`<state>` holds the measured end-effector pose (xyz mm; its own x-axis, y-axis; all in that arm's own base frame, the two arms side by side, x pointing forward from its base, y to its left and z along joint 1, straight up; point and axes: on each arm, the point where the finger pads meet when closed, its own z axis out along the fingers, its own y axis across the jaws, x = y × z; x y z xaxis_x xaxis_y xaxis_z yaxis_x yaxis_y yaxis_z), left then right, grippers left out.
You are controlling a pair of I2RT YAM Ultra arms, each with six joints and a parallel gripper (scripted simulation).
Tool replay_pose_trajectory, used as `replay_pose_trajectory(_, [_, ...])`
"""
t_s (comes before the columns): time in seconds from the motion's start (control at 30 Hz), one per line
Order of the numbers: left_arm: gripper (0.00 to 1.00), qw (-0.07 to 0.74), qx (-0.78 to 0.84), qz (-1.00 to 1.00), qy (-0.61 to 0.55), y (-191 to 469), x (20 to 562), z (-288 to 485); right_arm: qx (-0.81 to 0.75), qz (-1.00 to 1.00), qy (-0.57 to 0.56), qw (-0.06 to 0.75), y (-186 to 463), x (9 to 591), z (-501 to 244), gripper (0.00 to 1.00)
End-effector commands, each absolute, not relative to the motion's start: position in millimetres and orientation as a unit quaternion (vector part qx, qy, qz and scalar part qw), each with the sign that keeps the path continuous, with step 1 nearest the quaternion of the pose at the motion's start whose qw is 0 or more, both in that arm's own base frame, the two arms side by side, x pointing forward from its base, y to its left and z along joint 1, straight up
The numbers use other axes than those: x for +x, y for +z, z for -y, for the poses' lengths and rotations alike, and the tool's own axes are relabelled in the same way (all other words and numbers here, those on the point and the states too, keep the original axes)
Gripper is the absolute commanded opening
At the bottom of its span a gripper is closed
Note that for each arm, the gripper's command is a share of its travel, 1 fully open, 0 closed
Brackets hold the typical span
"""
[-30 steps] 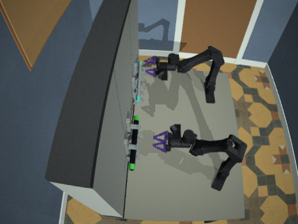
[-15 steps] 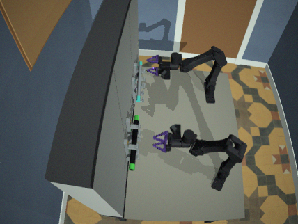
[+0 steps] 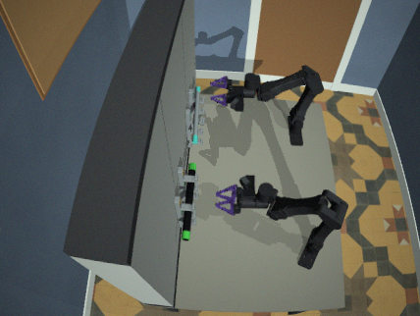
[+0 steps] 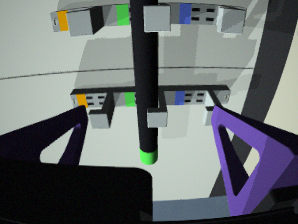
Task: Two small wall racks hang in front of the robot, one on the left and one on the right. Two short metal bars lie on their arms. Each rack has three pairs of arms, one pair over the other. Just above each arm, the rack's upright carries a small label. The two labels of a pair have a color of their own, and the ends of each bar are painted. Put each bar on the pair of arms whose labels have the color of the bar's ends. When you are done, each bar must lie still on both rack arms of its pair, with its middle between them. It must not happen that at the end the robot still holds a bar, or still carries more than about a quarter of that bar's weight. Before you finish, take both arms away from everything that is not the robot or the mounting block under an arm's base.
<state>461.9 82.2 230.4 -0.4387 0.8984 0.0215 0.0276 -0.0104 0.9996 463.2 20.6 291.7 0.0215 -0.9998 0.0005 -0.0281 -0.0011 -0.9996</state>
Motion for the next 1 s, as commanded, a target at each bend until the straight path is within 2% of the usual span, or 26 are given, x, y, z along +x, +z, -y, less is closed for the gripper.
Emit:
replay_pose_trajectory(0.0, [1.00, 0.374, 0.374, -0.600, 0.600, 238.1, 455.8, -84.9, -0.502, -0.494, -0.490, 0.514, 308.4, 456.0, -26.4, 1.00])
replay_pose_trajectory(0.97, [1.00, 0.374, 0.374, -0.600, 0.600, 238.1, 455.8, -84.9, -0.501, -0.497, -0.490, 0.512, 283.5, 439.0, -70.5, 1.00])
